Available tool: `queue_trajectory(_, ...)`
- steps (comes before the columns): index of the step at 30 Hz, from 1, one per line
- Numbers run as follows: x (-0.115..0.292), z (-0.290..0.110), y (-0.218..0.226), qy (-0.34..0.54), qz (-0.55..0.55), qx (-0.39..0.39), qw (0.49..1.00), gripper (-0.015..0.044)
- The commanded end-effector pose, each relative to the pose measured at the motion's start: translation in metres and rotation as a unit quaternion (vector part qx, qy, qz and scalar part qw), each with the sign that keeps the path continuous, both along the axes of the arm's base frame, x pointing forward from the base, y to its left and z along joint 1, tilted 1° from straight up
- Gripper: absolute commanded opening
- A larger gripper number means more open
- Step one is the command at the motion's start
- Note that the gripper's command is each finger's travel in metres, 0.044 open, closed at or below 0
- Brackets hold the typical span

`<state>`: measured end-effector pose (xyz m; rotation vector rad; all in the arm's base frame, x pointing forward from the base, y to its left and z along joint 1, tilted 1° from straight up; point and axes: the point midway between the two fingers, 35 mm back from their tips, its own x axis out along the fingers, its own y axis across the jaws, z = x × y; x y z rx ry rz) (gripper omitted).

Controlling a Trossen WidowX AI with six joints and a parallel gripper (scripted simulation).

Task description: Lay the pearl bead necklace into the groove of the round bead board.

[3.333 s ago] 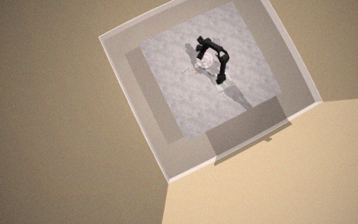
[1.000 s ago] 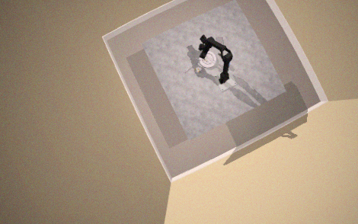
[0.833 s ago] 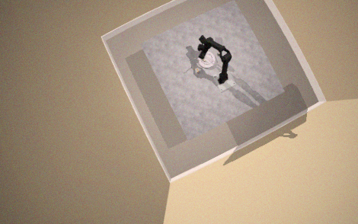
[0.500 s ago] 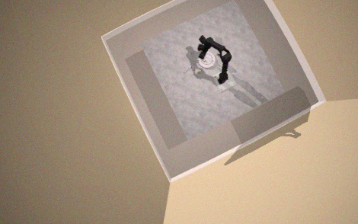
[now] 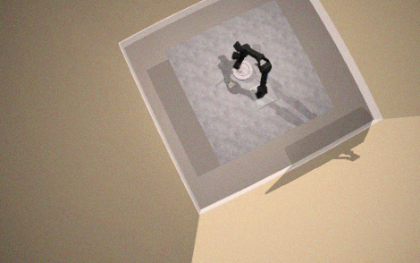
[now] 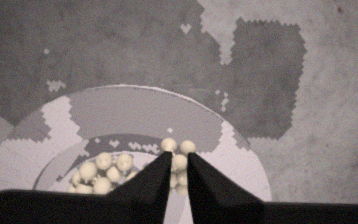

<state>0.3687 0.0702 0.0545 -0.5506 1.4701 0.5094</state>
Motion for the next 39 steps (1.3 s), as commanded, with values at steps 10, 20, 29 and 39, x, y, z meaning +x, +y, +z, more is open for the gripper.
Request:
queue_trajectory(10,0.000,0.000,0.000,0.000,0.000,0.000,1.000,0.0236)
queue_trajectory(20,-0.001,0.005,0.000,0.004,0.001,-0.001,1.000,0.0440)
queue_trajectory(29,-0.001,0.006,0.000,0.005,0.001,-0.002,1.000,0.0440)
queue_trajectory(39,-0.001,0.006,0.000,0.005,0.001,-0.002,1.000,0.0440)
